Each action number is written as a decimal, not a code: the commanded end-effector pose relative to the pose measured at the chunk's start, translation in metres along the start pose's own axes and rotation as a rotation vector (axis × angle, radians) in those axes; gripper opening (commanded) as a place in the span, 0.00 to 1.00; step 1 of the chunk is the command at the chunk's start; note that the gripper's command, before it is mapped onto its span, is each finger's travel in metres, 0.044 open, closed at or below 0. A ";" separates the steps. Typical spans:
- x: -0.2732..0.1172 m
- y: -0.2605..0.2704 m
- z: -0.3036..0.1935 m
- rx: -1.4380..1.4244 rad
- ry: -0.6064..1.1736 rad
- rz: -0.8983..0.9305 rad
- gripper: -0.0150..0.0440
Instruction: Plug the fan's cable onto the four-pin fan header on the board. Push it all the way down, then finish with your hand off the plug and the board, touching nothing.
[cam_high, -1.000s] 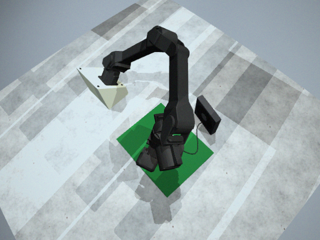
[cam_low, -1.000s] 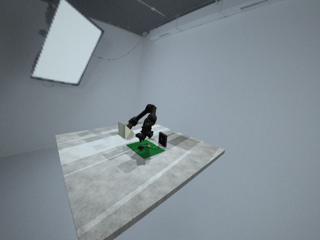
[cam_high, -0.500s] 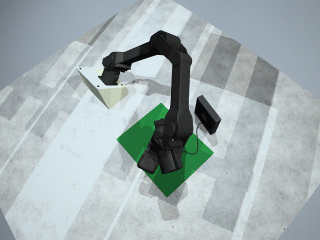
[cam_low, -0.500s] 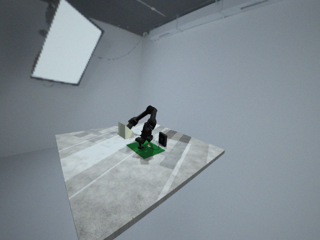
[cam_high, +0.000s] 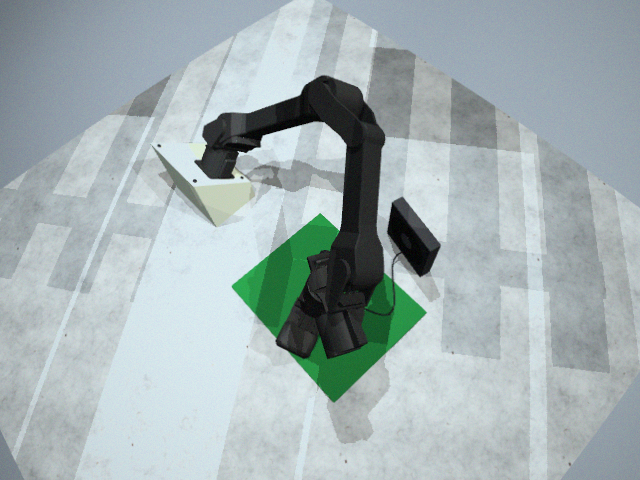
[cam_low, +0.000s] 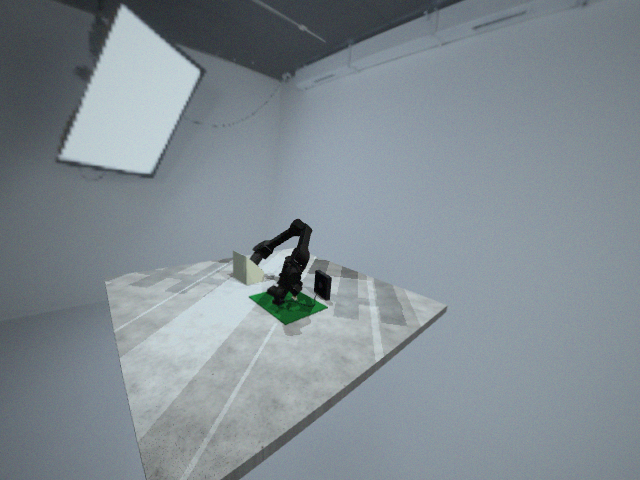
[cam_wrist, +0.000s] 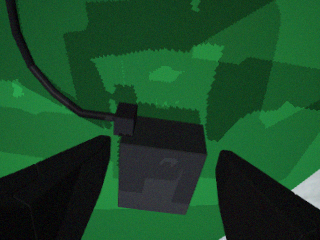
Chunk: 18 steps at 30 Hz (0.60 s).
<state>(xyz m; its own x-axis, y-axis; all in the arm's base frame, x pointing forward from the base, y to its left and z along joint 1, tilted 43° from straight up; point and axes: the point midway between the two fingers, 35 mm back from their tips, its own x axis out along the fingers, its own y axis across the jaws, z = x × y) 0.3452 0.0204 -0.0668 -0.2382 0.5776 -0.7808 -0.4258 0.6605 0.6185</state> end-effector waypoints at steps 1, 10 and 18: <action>0.008 0.002 -0.002 0.012 0.006 0.011 0.61; 0.006 0.001 0.000 0.002 0.005 0.005 0.48; 0.006 0.001 0.000 0.002 0.005 0.005 0.35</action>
<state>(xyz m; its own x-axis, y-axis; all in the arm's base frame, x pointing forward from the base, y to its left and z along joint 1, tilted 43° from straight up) 0.3429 0.0244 -0.0717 -0.2455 0.5782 -0.7781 -0.4223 0.6587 0.6227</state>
